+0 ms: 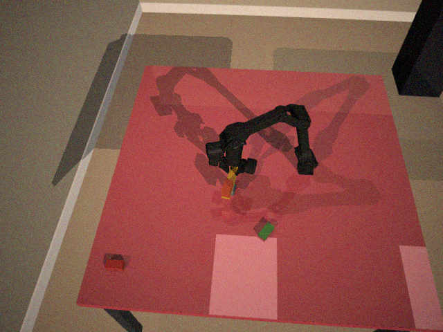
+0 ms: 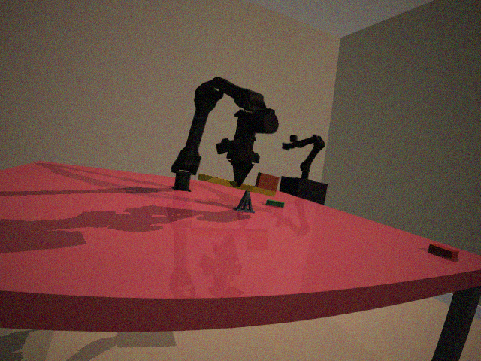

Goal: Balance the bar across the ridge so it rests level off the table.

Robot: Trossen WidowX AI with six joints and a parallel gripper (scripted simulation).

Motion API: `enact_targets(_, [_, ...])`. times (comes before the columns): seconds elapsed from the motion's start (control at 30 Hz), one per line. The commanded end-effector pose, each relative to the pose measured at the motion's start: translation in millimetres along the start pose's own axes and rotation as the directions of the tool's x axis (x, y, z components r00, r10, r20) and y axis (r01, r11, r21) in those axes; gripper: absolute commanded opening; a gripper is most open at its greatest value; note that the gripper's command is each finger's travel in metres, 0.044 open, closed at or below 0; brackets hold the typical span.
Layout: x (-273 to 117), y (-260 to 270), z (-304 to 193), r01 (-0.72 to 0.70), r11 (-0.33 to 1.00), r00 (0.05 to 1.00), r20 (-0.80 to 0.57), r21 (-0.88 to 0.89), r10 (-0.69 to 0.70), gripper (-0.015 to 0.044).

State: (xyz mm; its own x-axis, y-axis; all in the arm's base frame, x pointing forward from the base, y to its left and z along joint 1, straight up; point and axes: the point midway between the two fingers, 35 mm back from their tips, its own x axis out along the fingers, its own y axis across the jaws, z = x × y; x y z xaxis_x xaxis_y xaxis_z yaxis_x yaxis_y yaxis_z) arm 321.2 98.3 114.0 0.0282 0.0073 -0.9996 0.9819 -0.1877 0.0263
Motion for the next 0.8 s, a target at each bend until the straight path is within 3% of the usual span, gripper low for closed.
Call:
enact_targets(0.0, [1.1,0.1,-0.3,0.000,1.000,1.000,-0.001,0.003,0.000,0.0000])
enact_targets(0.77, [3.0,-0.2,-0.1,0.000,1.000,1.000,-0.001,0.003,0.000,0.0000])
